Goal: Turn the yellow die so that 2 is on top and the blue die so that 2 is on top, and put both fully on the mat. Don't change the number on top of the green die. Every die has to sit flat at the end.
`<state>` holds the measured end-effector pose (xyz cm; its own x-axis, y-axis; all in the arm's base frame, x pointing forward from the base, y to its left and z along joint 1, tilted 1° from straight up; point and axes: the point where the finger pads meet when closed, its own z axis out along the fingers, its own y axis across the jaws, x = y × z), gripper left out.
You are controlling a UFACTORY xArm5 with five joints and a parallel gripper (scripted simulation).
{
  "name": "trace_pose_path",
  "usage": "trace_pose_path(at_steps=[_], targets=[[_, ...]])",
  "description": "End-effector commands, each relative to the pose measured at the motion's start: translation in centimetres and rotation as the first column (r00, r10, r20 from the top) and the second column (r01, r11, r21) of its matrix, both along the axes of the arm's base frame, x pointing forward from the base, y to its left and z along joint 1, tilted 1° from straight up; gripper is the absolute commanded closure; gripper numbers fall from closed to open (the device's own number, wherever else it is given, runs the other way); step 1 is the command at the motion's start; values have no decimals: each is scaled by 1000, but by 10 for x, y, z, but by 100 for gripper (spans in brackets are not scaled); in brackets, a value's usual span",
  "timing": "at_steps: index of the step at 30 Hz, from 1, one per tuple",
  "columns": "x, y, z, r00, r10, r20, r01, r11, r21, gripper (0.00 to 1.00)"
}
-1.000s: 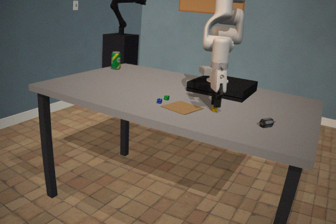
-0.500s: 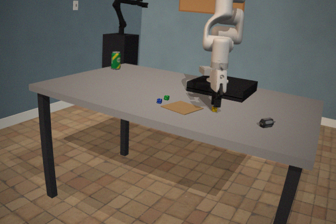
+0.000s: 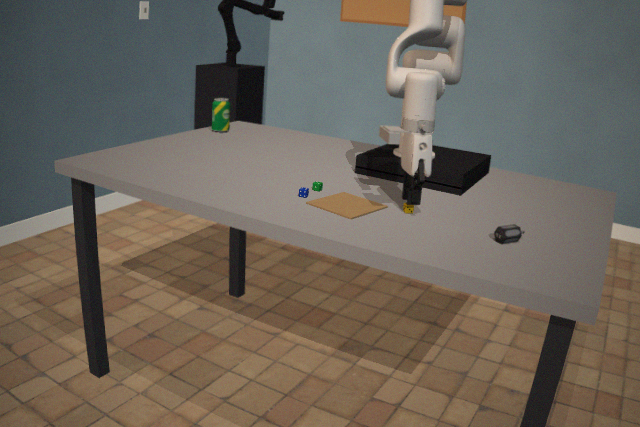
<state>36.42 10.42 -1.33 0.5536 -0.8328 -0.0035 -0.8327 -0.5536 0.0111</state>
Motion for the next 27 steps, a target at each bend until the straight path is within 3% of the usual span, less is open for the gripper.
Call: trace_pose_path(at_steps=[1,13,27], targets=[[1,0,1,1000,0,3,0,1000,1,64],[1,0,-2,1000,0,3,0,1000,1,64],[1,0,-20,1000,0,3,0,1000,1,64]])
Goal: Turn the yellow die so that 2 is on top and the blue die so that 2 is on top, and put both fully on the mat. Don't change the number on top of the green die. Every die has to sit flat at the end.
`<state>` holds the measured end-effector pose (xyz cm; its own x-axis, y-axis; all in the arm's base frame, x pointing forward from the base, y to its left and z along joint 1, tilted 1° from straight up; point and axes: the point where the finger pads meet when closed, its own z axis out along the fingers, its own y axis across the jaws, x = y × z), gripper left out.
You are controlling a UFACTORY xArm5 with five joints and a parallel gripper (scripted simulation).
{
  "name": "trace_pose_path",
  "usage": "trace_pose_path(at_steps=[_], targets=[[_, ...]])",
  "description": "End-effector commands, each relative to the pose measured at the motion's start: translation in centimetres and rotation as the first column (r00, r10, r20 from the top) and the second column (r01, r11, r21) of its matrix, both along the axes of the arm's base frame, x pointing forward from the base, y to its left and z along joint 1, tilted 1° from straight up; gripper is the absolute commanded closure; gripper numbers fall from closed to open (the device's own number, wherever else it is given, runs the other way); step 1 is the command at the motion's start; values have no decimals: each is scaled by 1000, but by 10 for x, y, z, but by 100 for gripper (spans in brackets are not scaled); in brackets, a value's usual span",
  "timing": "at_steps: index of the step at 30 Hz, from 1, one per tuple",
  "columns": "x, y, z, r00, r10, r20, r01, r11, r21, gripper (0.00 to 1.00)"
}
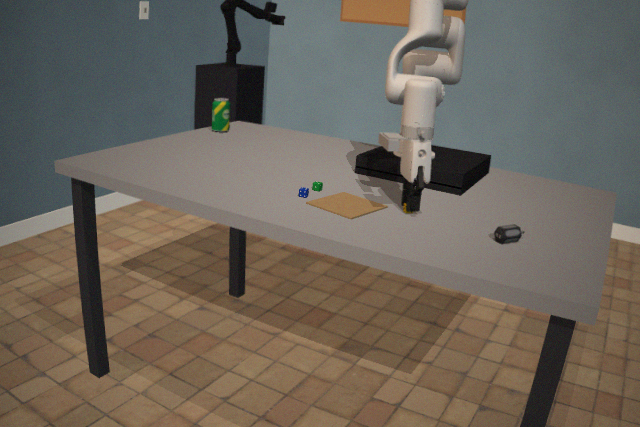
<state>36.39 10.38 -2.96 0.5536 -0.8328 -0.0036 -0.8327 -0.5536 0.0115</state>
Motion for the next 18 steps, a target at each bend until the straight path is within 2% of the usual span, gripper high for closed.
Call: trace_pose_path(at_steps=[1,18], targets=[[1,0,-4,1000,0,4,0,1000,1,64],[1,0,-6,1000,0,4,0,1000,1,64]])
